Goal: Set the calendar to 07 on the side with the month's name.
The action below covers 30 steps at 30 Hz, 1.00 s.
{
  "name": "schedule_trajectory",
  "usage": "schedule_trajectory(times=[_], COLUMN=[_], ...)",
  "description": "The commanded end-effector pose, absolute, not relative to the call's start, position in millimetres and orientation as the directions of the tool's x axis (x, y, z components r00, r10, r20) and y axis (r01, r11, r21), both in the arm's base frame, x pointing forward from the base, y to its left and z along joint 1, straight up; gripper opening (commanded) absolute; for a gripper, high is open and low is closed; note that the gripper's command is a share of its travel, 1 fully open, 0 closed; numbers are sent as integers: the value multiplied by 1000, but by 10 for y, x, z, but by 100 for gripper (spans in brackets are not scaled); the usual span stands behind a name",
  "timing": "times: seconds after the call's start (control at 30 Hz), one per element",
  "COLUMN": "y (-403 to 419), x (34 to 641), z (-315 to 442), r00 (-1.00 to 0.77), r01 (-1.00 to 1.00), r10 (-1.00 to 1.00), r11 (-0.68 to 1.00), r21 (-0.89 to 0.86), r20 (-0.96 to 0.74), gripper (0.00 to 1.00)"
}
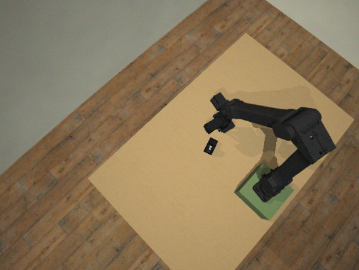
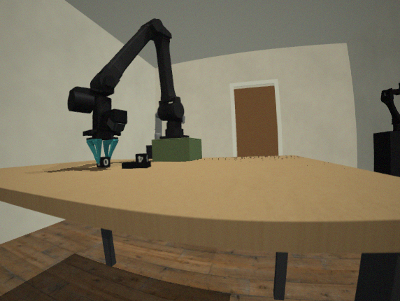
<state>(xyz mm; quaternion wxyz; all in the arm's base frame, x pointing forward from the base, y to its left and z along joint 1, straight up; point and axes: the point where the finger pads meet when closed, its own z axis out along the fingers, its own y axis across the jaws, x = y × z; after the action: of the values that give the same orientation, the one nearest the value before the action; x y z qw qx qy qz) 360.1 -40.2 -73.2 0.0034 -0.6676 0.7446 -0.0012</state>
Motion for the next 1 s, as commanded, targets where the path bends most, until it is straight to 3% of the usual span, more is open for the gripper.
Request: schedule_trajectory(times=[0.0,0.97], y=[-363,-367], x=[3599,3616], z=[-738,-678], r00=[-100,-90], r01=[-995,-995], r10=[-995,-996], r11=[100,90], r21=[-15,-32], r20=[-5,-4], gripper=[27,27])
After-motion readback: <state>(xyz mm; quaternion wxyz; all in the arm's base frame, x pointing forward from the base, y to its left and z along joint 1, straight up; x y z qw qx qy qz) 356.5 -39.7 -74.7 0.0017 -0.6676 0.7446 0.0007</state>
